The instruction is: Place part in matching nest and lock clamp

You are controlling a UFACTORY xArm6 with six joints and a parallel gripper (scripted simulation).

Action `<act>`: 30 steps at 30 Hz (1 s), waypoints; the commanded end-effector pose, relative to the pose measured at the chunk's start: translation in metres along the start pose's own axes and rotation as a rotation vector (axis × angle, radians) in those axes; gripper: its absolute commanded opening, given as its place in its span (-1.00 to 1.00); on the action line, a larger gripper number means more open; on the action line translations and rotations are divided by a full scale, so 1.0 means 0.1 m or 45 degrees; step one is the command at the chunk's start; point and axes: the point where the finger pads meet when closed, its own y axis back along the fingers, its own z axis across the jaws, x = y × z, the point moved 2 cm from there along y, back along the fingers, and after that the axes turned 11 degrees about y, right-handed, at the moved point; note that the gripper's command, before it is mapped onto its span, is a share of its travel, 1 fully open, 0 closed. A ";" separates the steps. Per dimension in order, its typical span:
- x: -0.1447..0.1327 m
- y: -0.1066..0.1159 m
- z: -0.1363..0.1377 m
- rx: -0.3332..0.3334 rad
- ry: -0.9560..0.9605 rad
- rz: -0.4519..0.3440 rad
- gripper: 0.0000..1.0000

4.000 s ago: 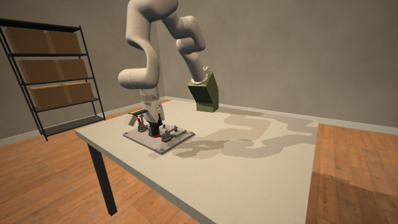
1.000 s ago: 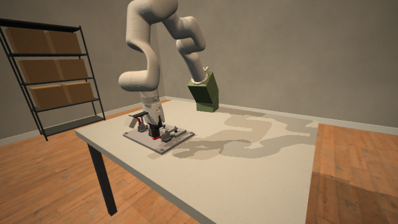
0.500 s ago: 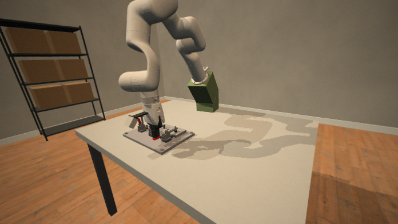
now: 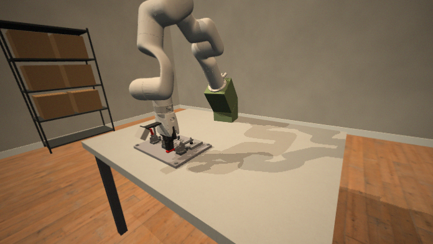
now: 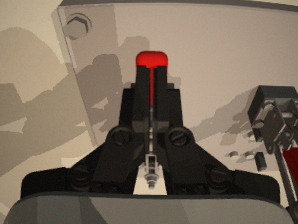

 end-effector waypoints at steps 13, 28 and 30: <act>0.00 -0.01 0.00 0.000 0.000 0.001 -1.00; 0.00 0.07 0.00 0.000 0.000 0.001 -1.00; 0.00 0.07 0.00 0.000 0.000 0.001 -1.00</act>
